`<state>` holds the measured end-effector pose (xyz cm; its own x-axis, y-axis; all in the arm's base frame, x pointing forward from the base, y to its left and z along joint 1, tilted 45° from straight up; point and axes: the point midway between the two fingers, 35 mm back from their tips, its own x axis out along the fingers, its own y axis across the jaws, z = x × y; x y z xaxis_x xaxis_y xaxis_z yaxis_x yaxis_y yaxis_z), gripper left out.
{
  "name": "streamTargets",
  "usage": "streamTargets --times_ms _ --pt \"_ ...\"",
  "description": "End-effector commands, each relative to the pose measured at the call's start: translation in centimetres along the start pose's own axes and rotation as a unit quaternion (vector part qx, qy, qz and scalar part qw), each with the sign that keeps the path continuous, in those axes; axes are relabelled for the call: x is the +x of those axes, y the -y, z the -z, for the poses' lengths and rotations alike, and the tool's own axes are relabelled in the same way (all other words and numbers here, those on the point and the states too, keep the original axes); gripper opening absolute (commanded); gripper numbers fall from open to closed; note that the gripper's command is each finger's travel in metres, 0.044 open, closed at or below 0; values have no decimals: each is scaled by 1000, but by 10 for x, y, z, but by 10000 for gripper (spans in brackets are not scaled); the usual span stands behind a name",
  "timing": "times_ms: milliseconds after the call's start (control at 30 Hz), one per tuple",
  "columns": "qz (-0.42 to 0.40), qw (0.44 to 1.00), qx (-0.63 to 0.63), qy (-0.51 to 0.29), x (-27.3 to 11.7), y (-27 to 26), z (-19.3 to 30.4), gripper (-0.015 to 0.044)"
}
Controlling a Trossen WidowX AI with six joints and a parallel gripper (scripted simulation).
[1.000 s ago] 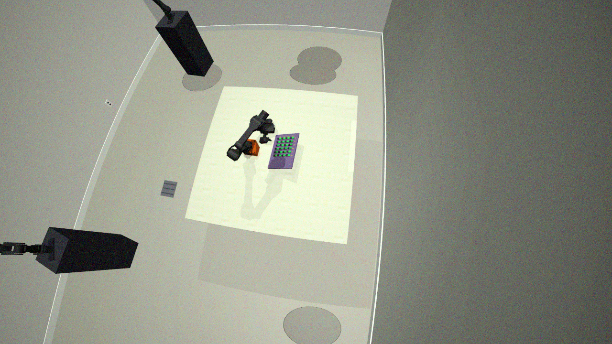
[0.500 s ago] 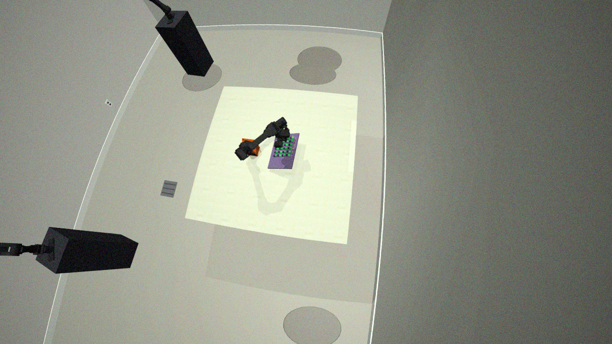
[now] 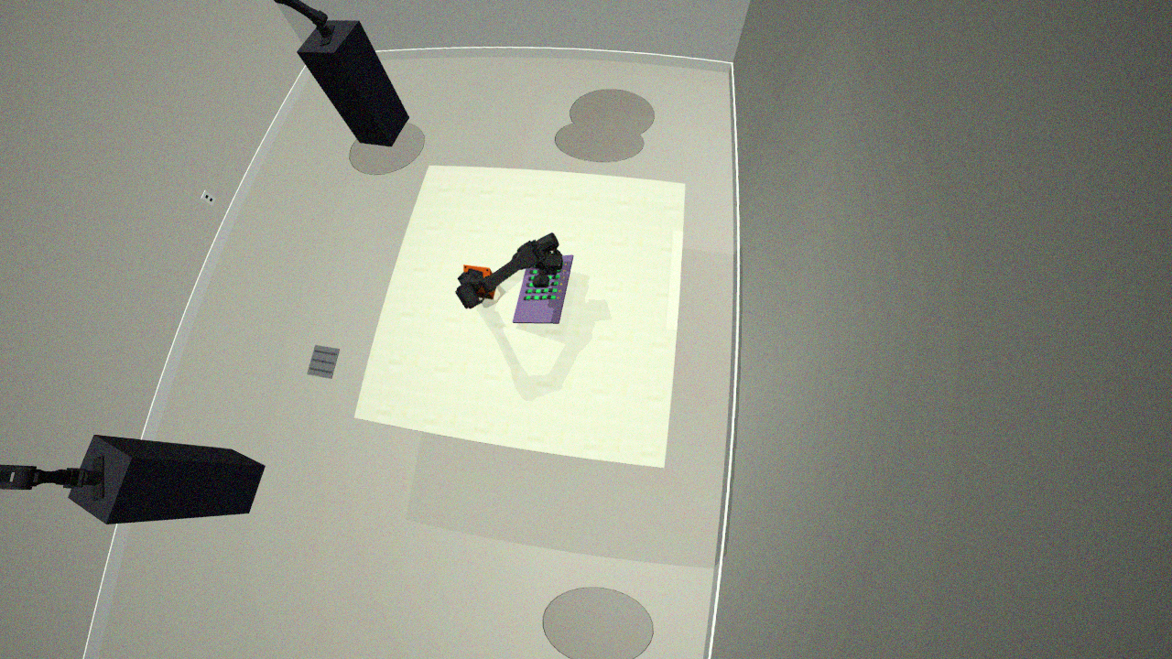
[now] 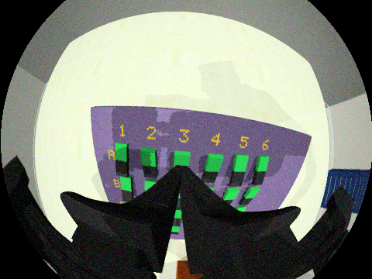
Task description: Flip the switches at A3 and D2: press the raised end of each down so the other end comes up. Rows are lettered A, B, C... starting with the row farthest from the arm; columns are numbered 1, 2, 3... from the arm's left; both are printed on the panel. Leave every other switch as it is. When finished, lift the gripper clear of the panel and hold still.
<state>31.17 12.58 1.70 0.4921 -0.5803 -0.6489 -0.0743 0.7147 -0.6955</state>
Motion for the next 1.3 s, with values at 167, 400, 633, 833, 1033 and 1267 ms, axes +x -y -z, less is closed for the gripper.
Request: streamTargets --times_ms 167,400,633,833,1033,1267 --pt "3 1000 -5 -1 13 0 2 0" --pt "3 1000 -5 -1 17 0 2 0" --pt "3 1000 -5 -1 17 0 2 0" --pt "3 1000 -5 -1 17 0 2 0" --pt "3 1000 -5 -1 17 0 2 0" --pt "3 1000 -5 -1 17 0 2 0"
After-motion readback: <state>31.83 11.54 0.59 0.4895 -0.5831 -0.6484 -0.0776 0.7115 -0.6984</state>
